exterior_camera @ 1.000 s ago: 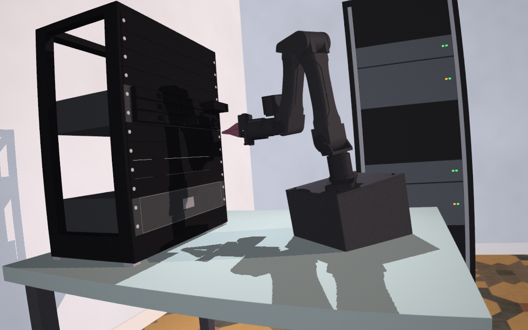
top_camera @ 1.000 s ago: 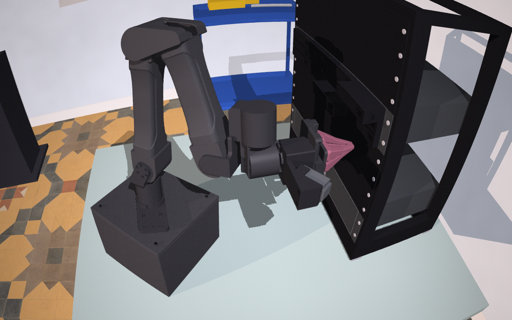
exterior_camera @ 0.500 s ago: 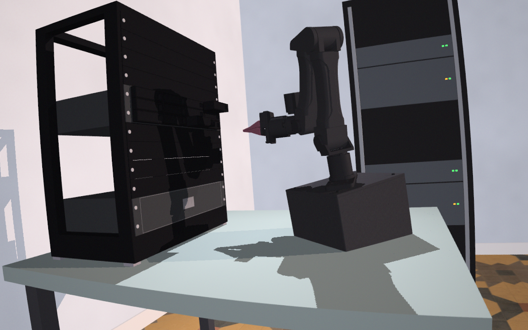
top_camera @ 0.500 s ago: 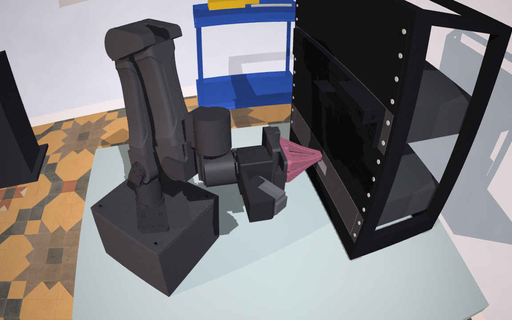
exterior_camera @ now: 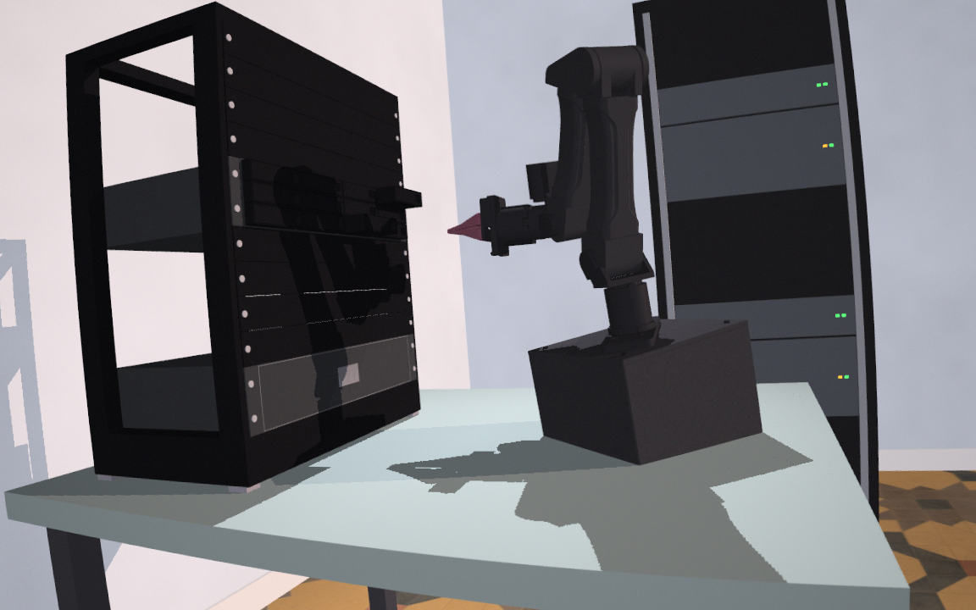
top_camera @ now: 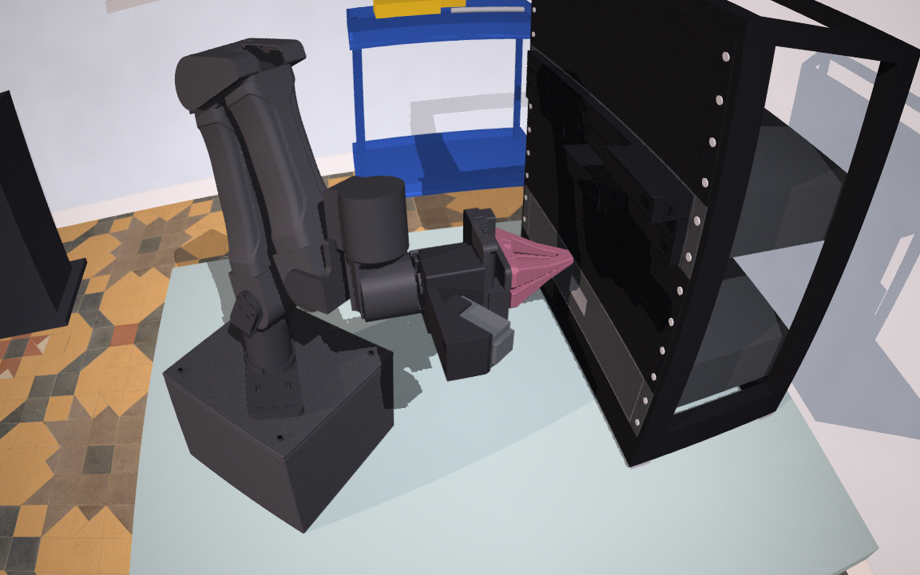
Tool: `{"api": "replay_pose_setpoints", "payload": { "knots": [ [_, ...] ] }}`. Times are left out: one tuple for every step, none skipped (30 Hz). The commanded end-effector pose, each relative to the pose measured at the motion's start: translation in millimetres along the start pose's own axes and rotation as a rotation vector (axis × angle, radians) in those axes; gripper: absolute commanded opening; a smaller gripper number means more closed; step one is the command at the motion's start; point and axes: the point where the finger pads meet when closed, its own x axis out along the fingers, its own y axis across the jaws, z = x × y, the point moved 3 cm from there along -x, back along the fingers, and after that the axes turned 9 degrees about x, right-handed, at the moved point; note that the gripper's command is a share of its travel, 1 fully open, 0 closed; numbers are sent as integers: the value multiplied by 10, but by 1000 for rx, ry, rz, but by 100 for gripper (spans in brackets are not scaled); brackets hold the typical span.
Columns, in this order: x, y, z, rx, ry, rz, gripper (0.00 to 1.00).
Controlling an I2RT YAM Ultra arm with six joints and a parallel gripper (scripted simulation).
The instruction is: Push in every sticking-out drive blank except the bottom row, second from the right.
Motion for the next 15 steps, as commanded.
{"api": "replay_pose_setpoints", "payload": {
  "knots": [
    [5, 248, -21, -31, -8, 19, 0],
    [-1, 284, -41, -31, -8, 19, 0],
    [-7, 322, -63, -31, -9, 19, 0],
    [-14, 361, -85, -31, -9, 20, 0],
    [-21, 403, -109, -31, -10, 20, 0],
    [-21, 403, -109, -31, -10, 20, 0],
    [-21, 403, -109, -31, -10, 20, 0],
    [-28, 446, -132, -31, -11, 20, 0],
    [-35, 489, -159, -30, -11, 20, 0],
    [-41, 533, -186, -30, -10, 20, 0],
    [-48, 577, -214, -30, -10, 20, 0],
    [-55, 621, -241, -30, -10, 20, 0],
    [-61, 662, -267, -30, -9, 20, 0],
    [-67, 700, -291, -30, -9, 20, 0],
    [-72, 734, -312, -30, -9, 20, 0]
  ]
}}
